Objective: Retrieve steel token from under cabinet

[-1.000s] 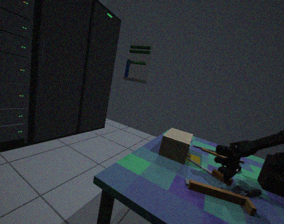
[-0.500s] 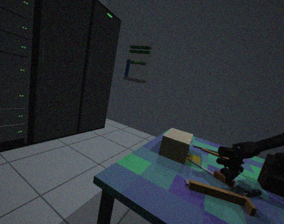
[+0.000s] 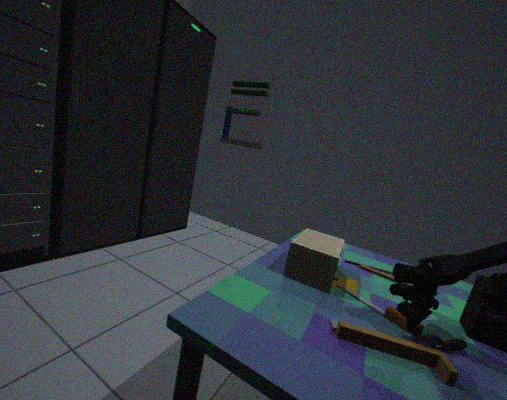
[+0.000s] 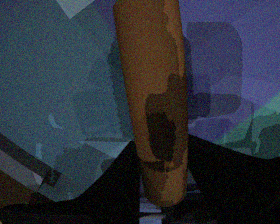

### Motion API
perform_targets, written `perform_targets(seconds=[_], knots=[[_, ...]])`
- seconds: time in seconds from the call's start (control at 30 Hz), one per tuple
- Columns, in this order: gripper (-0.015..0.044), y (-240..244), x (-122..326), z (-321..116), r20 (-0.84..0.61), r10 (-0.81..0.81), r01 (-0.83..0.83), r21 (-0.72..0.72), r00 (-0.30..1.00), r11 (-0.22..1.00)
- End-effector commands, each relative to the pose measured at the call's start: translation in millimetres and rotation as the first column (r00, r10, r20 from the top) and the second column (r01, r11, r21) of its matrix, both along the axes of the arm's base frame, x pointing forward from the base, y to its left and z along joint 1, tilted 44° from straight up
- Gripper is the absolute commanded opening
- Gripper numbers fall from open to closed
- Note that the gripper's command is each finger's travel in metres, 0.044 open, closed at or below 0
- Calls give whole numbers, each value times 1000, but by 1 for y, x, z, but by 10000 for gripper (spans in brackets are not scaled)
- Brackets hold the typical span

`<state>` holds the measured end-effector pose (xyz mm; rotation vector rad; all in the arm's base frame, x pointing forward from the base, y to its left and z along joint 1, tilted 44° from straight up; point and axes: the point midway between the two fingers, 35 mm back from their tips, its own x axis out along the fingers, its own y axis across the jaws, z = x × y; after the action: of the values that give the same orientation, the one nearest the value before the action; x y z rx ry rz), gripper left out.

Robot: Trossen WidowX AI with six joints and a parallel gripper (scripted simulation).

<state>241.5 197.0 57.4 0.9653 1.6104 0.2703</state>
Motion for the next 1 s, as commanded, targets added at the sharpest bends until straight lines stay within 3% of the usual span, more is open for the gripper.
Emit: perform_targets(seconds=[0.0,0.97], knots=[[0,1,-4,3,-2,-3,3,2,1000,1000],[0,13,-13,16,-70,-71,71,1,995,997]])
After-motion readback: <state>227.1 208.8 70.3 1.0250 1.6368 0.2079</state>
